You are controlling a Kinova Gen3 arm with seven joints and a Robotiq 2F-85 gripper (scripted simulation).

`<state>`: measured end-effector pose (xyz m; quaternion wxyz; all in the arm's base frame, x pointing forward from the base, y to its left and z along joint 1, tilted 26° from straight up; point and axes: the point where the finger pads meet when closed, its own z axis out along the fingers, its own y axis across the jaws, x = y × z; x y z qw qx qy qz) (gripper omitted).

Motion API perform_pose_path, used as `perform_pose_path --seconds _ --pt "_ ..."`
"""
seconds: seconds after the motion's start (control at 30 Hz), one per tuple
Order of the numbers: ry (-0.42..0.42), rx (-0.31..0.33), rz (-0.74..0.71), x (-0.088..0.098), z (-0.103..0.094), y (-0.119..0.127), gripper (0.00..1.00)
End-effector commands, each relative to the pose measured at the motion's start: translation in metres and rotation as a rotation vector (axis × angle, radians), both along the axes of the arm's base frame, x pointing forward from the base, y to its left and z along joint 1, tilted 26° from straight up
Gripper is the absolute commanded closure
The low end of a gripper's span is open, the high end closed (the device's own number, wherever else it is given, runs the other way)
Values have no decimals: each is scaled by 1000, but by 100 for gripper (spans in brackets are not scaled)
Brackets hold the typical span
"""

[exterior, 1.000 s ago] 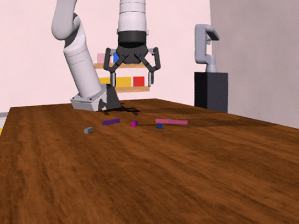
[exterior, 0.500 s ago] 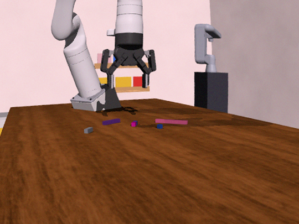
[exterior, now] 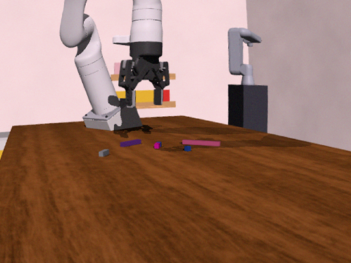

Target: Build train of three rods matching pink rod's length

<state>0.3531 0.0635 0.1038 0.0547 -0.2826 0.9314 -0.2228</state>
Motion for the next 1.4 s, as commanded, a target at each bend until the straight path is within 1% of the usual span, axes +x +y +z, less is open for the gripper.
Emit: perform_pose_path --seconds 0.0,0.47,0.53,0.8,1.03,1.1,1.37 --pt "21 -7 33 -1 0 -4 0" --pt "246 -139 564 -12 -3 -16 0" --pt "246 -139 564 -12 -3 -16 0" --pt "358 -208 839 -18 -4 -22 0" --pt "439 -259 1043 -21 -4 -26 0" --pt "439 -259 1043 -21 -4 -26 0" --pt "508 -305 1219 -24 -5 -29 0"
